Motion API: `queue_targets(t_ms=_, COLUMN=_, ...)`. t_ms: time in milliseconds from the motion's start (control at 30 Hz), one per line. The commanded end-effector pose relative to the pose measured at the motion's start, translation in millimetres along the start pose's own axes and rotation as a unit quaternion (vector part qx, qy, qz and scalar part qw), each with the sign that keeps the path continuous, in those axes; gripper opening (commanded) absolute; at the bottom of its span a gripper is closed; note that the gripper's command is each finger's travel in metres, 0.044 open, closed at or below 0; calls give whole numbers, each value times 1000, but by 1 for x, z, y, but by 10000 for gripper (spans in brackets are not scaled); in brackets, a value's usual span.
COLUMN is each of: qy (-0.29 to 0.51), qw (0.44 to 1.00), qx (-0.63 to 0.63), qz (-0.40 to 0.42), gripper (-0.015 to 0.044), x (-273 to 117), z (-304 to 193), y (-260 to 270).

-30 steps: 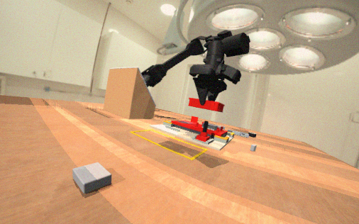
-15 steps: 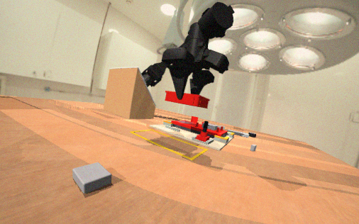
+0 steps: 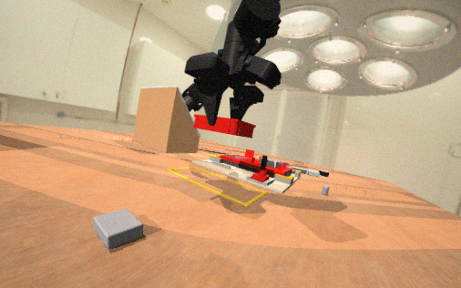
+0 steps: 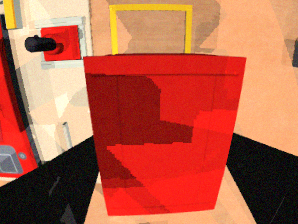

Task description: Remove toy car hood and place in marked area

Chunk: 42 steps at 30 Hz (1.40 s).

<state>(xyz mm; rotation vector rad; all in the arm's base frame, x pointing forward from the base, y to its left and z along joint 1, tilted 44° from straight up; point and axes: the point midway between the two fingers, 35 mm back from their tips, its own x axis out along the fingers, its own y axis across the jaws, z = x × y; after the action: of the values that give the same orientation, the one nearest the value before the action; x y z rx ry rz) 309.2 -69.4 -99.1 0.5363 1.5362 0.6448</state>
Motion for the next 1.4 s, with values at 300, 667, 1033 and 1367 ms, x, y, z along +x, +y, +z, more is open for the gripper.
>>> queue_targets(t_ms=300, qy=0, qw=1000, qx=-2, qz=-1, gripper=0, x=10, z=1, y=-2)
queue_targets(t_ms=667, qy=0, qw=1000, qx=-2, qz=-1, gripper=0, x=19, z=2, y=-2)
queue_targets(t_ms=1033, qy=0, qw=1000, qx=-2, qz=-1, gripper=0, x=28, z=2, y=-2)
queue_targets(t_ms=1367, qy=-1, qw=1000, qx=-2, qz=-1, gripper=0, x=36, z=2, y=-2)
